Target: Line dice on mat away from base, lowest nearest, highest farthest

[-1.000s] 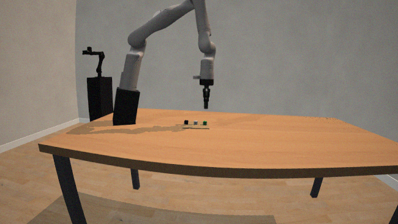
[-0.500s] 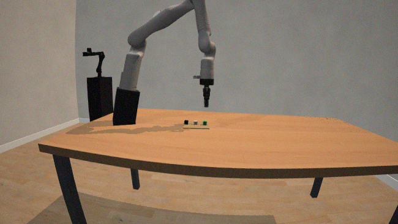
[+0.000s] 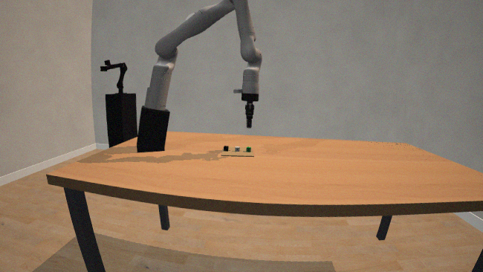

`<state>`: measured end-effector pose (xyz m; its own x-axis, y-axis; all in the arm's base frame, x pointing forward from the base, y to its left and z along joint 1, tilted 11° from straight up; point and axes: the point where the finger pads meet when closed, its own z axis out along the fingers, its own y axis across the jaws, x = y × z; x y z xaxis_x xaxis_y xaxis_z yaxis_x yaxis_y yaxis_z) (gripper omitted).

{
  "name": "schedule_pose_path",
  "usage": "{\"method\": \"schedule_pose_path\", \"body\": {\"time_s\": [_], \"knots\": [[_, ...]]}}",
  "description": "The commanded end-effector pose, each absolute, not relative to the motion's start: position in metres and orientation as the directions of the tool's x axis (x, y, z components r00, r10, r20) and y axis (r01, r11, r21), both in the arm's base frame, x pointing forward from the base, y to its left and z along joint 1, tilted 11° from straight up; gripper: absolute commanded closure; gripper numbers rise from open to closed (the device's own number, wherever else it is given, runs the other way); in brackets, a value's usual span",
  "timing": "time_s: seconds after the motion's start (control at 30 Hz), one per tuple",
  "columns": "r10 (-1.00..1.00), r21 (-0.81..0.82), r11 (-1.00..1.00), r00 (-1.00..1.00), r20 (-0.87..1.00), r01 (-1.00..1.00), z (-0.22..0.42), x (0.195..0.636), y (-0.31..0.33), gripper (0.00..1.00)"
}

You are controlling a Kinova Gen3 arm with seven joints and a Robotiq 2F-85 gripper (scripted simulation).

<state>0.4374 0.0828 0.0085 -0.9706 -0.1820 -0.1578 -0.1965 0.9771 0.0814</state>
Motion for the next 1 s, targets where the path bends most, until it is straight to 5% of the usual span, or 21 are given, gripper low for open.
{"method": "schedule_pose_path", "body": {"time_s": [0.0, 0.97], "knots": [[-0.182, 0.081, 0.977, -0.970, -0.161, -0.197, 0.024, 0.435, 0.082, 0.00], [-0.181, 0.076, 0.978, -0.967, -0.178, -0.197, 0.084, 0.433, 0.076, 0.00]]}}
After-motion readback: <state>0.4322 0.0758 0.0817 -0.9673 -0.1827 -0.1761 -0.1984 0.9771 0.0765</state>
